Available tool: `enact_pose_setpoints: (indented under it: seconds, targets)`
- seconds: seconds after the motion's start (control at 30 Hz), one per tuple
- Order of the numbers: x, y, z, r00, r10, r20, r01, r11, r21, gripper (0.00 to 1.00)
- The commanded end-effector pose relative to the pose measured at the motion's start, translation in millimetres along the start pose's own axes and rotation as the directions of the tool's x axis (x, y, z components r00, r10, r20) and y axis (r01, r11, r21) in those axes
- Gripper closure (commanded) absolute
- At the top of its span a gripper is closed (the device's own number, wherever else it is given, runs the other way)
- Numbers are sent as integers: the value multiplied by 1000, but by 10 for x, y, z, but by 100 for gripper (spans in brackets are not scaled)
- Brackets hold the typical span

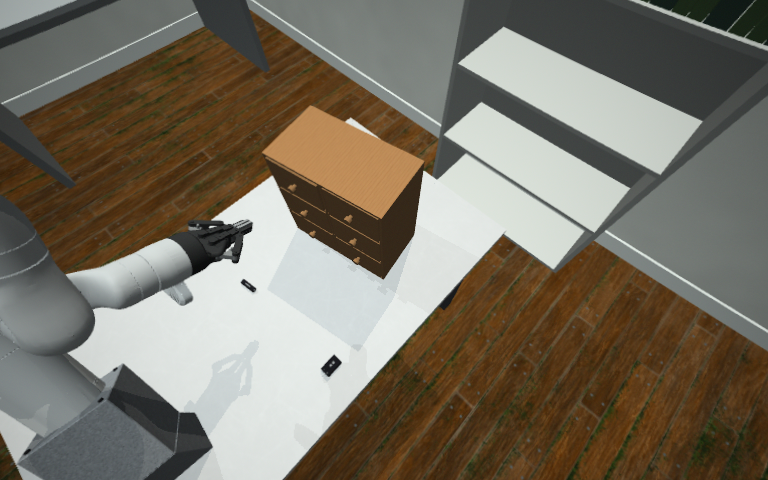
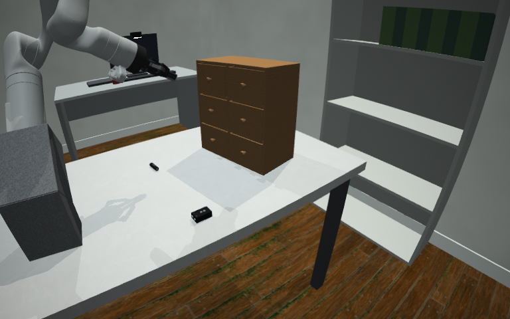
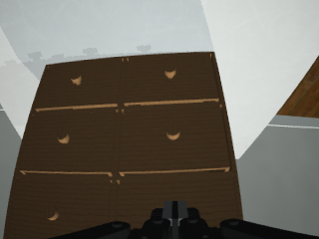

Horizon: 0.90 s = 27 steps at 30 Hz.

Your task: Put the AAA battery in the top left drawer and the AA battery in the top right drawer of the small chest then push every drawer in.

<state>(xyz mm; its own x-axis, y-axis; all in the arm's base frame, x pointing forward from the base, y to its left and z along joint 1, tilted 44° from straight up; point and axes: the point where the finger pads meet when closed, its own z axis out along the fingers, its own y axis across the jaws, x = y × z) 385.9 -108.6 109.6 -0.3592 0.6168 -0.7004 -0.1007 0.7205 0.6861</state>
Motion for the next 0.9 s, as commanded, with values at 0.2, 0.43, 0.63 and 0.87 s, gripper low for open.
enact_pose_setpoints:
  seconds: [0.2,0.43,0.63,0.87]
  targets:
    - [-79,4,-61,998,-20,-52,20,1000,2,100]
    - [-92,4,-96,996,-20,-88,20,1000,1,100]
    - [-108,5,-140,991,-20,-132,20,1000,1,100]
    - [-127,5,-192,983,-20,-185,20,1000,1,100]
